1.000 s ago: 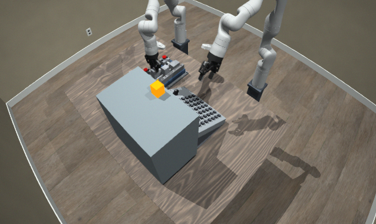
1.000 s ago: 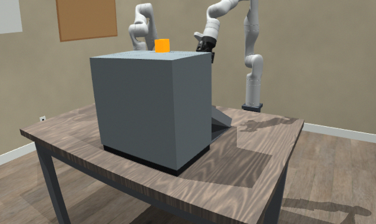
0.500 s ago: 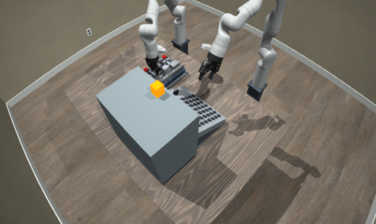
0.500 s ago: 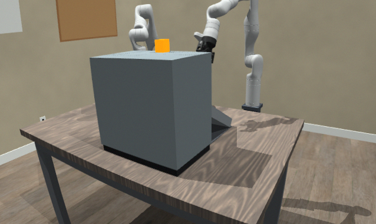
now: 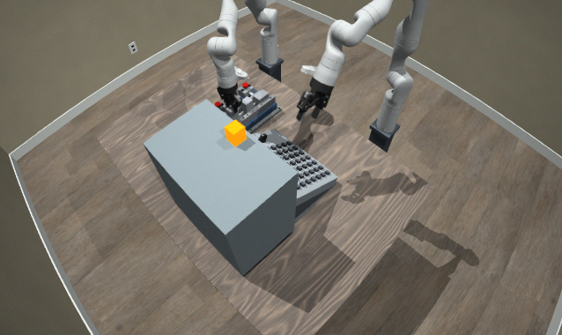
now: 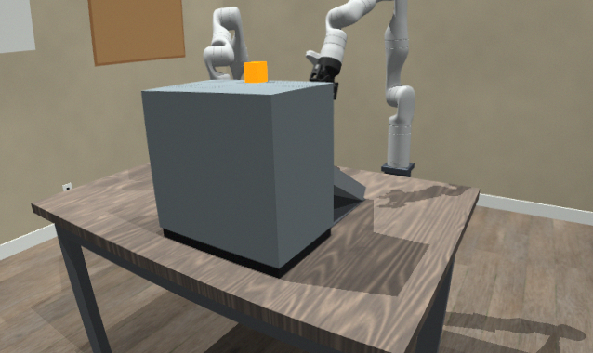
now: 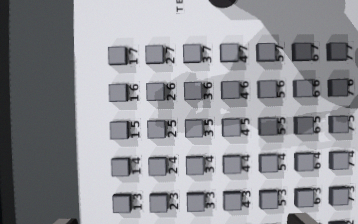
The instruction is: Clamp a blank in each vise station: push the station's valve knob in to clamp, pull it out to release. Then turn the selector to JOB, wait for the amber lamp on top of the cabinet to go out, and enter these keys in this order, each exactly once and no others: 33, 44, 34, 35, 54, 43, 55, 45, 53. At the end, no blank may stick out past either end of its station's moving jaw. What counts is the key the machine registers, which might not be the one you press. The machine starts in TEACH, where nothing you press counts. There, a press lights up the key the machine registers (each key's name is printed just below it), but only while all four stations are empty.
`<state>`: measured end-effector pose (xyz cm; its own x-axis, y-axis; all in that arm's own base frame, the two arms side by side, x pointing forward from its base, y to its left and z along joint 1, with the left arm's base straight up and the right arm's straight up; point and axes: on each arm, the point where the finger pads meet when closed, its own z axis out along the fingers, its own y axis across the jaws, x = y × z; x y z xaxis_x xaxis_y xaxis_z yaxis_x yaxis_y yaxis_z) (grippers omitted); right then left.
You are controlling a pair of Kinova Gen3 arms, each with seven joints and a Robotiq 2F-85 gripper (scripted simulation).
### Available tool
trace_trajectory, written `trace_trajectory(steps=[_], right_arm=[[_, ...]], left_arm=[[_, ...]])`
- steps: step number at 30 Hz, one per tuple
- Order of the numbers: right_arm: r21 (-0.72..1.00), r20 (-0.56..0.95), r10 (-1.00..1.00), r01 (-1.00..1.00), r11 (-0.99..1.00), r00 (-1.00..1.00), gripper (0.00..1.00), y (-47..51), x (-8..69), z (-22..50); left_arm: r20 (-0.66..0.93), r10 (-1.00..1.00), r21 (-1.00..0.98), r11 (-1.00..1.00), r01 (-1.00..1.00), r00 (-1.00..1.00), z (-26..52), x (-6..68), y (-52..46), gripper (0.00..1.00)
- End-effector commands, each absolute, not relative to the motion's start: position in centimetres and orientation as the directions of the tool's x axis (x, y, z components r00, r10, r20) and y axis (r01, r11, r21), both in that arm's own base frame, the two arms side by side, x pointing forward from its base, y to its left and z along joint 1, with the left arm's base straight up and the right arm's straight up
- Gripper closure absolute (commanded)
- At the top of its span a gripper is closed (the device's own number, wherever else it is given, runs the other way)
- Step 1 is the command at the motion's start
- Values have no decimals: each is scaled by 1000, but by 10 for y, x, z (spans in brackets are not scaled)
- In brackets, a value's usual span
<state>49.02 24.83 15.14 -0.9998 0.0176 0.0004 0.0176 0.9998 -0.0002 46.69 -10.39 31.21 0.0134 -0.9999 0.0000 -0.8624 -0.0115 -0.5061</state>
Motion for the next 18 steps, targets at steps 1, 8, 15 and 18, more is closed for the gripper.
trace_trajectory(steps=[1,8,15,18], right_arm=[[1,-2,18,18,1000,-1000,903,248,491,152],[1,-2,18,18,1000,-1000,903,248,491,150],[1,-2,18,18,1000,-1000,903,248,491,149],[1,-2,18,18,1000,-1000,903,248,491,148]], left_arm=[[1,-1000,-508,-12,-862,13,313,467,-104,2],[1,-1000,-508,-12,-862,13,313,467,-104,2],[1,-1000,-508,-12,-862,13,313,467,-104,2],[1,-1000,-508,-12,-862,13,313,467,-104,2]])
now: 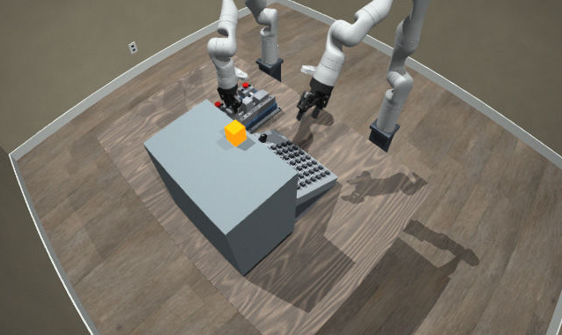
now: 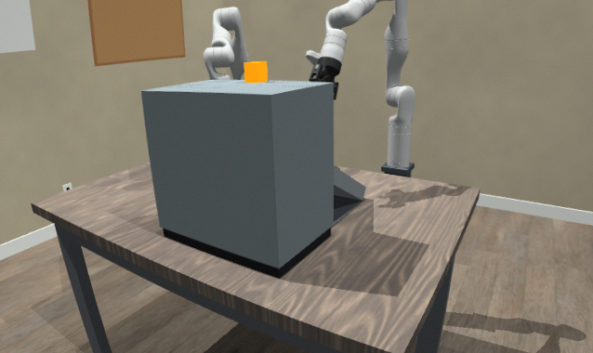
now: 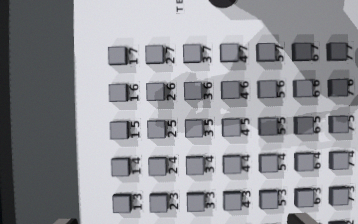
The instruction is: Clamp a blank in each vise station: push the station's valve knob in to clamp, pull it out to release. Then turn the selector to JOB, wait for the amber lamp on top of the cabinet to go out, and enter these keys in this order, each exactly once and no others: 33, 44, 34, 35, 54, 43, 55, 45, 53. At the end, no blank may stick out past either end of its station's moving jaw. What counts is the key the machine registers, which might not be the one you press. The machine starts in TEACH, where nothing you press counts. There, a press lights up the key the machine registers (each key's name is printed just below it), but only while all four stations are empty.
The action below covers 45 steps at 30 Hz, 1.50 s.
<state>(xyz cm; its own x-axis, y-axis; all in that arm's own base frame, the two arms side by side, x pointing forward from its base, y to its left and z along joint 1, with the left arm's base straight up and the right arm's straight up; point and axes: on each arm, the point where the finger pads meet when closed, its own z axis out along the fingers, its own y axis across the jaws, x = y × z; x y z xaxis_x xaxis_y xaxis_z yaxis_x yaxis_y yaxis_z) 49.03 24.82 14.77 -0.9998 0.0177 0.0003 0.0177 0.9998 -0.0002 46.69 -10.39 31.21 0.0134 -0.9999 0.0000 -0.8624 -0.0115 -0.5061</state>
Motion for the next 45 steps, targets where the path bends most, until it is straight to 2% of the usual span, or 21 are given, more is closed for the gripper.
trace_trajectory(steps=[1,45], right_arm=[[1,-2,18,18,1000,-1000,903,248,491,148],[1,-2,18,18,1000,-1000,903,248,491,138]], left_arm=[[1,-1000,-508,-12,-862,13,313,467,-104,2],[1,-1000,-508,-12,-862,13,313,467,-104,2]])
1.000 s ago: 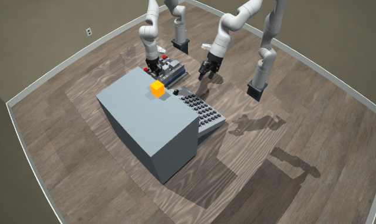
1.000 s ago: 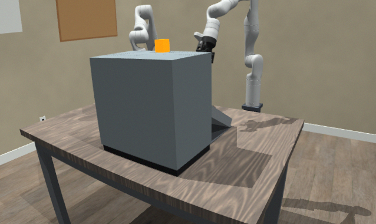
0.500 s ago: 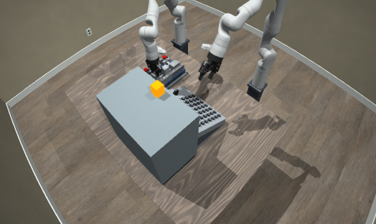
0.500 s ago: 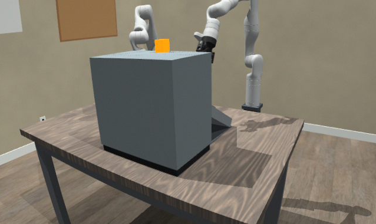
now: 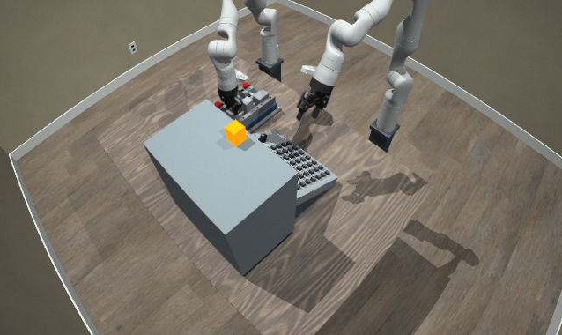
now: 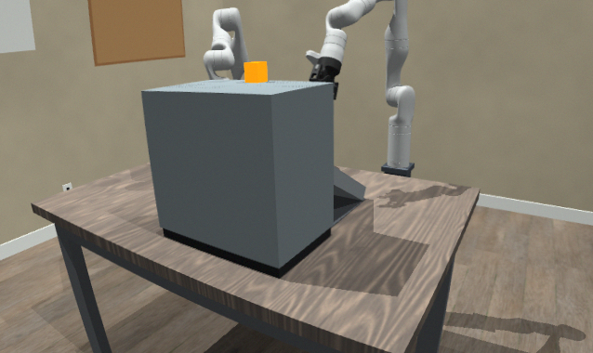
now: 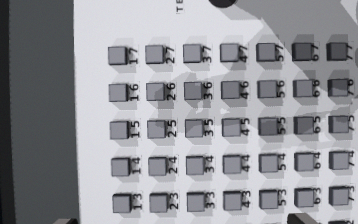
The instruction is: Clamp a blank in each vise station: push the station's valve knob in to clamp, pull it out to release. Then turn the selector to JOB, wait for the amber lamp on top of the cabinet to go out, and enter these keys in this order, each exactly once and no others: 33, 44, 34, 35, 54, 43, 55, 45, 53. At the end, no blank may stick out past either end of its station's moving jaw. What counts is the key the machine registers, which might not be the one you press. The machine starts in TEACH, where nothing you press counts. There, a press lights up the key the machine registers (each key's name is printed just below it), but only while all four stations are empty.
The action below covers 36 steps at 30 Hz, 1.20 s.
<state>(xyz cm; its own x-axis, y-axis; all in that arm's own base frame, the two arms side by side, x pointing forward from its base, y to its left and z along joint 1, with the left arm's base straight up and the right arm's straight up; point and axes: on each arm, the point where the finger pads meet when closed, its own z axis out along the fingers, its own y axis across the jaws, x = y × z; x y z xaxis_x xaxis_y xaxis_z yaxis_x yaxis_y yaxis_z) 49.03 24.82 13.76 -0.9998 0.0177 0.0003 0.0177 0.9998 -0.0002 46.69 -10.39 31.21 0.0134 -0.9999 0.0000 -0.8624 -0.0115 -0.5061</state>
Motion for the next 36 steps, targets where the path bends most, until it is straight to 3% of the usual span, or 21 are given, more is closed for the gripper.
trace_trajectory(steps=[1,12,13,27,36], right_arm=[[1,-2,18,18,1000,-1000,903,248,491,138],[1,-2,18,18,1000,-1000,903,248,491,136],[1,-2,18,18,1000,-1000,297,248,491,136],[1,-2,18,18,1000,-1000,297,248,491,138],[1,-2,18,18,1000,-1000,297,248,491,209]], left_arm=[[1,-1000,-508,-12,-862,13,313,467,-104,2],[1,-1000,-508,-12,-862,13,313,467,-104,2],[1,-1000,-508,-12,-862,13,313,467,-104,2],[1,-1000,-508,-12,-862,13,313,467,-104,2],[1,-1000,-508,-12,-862,13,313,467,-104,2]])
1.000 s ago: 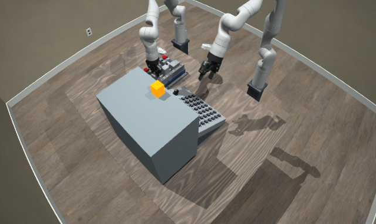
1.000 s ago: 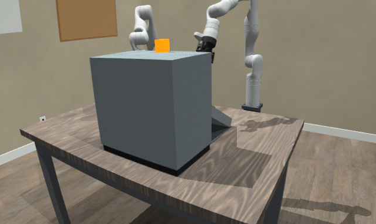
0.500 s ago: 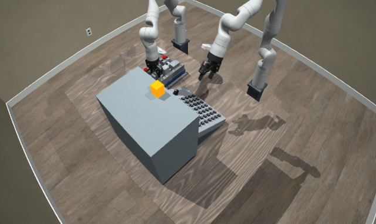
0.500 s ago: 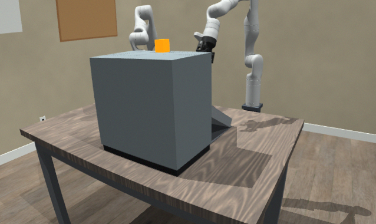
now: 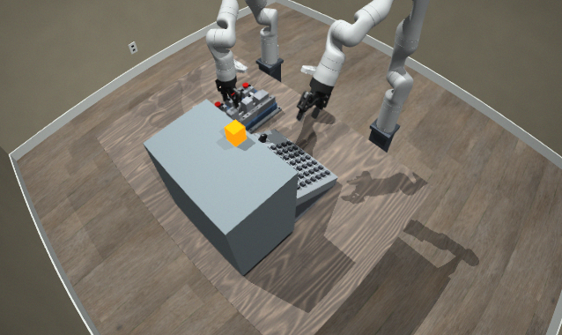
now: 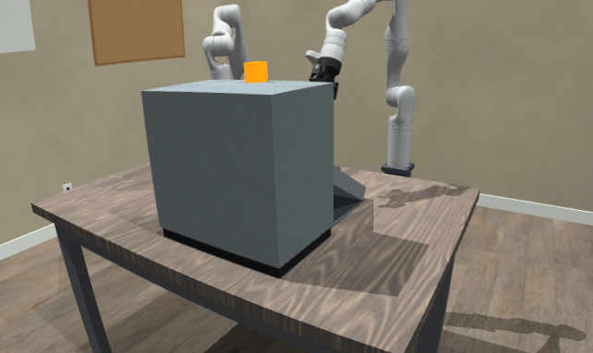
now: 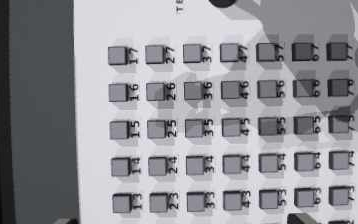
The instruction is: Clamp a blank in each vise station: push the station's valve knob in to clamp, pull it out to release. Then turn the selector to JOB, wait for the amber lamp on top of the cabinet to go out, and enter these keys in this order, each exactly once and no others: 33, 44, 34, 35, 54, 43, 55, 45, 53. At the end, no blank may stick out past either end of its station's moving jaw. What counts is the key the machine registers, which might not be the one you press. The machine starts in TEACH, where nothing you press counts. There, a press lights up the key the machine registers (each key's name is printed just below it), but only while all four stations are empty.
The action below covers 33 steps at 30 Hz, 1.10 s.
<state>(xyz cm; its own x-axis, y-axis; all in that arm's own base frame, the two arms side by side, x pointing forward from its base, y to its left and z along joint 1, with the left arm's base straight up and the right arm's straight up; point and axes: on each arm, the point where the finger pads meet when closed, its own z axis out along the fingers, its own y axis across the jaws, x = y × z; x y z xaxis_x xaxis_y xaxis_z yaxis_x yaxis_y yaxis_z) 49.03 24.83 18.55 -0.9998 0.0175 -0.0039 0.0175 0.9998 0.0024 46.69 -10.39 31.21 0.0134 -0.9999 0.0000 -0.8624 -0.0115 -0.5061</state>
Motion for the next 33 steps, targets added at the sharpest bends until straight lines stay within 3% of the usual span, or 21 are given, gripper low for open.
trace_trajectory(steps=[1,33], right_arm=[[1,-2,18,18,1000,-1000,297,248,491,220],[0,0,-76,-76,997,-997,297,233,496,241]], left_arm=[[1,-1000,-508,-12,-862,13,313,467,-104,2],[1,-1000,-508,-12,-862,13,313,467,-104,2]])
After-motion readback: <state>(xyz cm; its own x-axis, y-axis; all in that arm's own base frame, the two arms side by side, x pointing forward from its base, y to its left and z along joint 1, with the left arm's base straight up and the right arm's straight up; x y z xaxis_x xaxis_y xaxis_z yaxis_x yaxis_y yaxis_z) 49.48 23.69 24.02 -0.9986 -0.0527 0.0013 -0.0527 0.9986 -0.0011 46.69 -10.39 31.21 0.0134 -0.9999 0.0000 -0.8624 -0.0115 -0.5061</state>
